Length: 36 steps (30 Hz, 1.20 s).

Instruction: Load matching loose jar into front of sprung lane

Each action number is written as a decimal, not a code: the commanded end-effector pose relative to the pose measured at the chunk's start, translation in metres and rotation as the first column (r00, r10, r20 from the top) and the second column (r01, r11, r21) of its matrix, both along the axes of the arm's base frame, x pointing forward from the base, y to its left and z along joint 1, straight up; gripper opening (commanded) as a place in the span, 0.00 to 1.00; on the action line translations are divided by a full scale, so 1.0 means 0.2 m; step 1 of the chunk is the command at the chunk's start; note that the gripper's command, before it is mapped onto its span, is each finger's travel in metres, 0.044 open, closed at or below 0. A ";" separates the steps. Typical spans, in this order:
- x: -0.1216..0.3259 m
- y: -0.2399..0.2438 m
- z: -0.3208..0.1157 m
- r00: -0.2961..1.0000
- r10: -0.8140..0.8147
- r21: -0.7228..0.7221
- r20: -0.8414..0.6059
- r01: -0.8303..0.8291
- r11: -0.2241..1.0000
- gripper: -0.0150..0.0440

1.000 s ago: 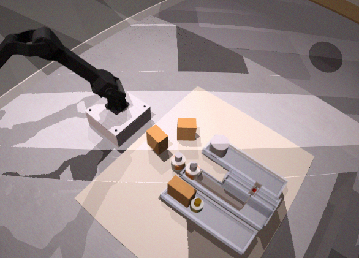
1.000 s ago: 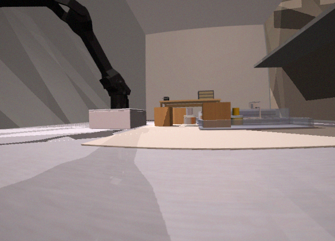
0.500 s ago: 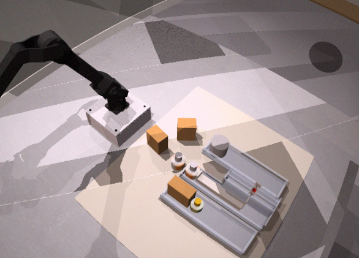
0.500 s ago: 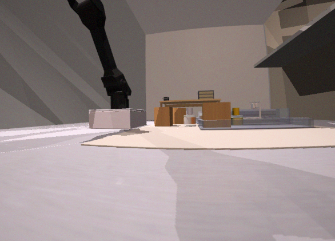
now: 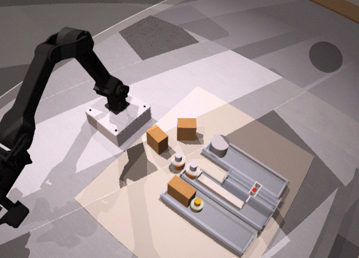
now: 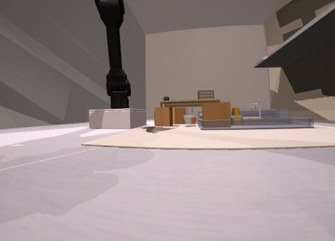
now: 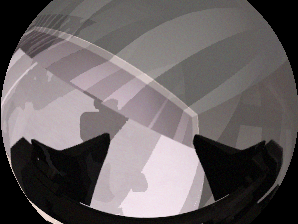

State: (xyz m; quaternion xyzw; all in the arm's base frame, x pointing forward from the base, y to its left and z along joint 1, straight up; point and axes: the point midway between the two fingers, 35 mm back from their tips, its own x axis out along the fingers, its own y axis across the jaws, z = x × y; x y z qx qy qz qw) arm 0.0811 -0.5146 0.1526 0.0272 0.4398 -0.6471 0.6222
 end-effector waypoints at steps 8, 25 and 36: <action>0.75 0.54 -0.15 0.932 0.351 0.227 0.088 -0.362 0.904 1.00; 1.19 1.94 -0.35 0.624 0.753 0.625 0.209 -0.677 0.389 1.00; 1.03 2.48 -0.36 0.505 0.830 0.764 0.239 -0.625 0.160 1.00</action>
